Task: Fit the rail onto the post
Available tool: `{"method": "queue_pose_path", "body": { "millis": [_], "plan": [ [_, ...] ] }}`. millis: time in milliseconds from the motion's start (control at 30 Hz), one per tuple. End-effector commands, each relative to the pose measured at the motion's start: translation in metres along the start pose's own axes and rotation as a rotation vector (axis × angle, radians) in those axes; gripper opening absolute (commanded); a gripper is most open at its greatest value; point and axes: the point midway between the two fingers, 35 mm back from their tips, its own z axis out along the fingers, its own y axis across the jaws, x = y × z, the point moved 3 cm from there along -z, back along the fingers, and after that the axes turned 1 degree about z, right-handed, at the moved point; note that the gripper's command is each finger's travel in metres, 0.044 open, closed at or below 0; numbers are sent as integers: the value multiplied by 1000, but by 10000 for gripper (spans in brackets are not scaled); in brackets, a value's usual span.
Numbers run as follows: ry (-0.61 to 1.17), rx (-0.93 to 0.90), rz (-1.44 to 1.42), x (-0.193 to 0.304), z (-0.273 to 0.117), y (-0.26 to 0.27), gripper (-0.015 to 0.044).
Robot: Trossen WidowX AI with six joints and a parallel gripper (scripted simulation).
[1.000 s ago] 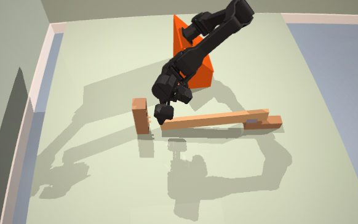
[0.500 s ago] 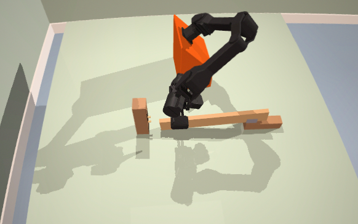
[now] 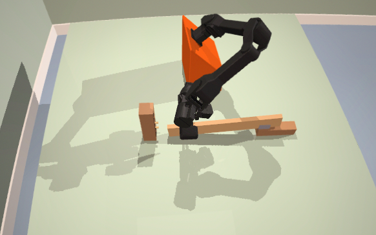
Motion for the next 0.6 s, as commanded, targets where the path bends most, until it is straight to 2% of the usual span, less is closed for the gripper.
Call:
{"method": "queue_pose_path", "body": {
  "millis": [0,567],
  "plan": [
    [-5,-7,14,0,7,4,440],
    [-8,-8,14,-1,34,8,440]
  ]
}}
